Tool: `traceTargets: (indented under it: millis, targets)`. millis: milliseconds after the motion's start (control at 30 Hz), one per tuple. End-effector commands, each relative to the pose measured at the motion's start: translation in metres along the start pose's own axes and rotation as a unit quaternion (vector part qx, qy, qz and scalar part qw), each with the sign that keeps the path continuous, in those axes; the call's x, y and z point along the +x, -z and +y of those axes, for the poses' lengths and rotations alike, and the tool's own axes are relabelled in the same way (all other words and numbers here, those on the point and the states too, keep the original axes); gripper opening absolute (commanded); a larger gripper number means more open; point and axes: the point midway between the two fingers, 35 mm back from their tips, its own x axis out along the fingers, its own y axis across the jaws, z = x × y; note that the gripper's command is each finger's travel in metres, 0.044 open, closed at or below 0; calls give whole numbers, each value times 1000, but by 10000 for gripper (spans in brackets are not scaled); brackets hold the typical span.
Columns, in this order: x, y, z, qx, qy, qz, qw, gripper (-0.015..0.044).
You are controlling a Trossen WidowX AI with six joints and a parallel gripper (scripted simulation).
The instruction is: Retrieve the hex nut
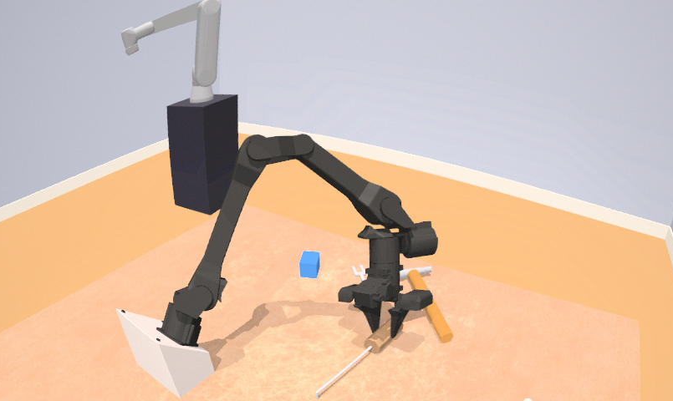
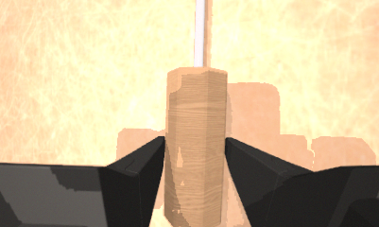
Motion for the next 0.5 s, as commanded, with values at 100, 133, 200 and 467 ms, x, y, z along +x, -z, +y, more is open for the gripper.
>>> traceTargets:
  millis: [100,133,200,467]
  targets:
    - [-7,-1,5,2,0,-1,1000,69]
    - [-13,-2,8,1,0,-2,1000,43]
    - [-24,-4,14,1,0,-2,1000,0]
    - [-70,-15,34,0,-1,-5,1000,0]
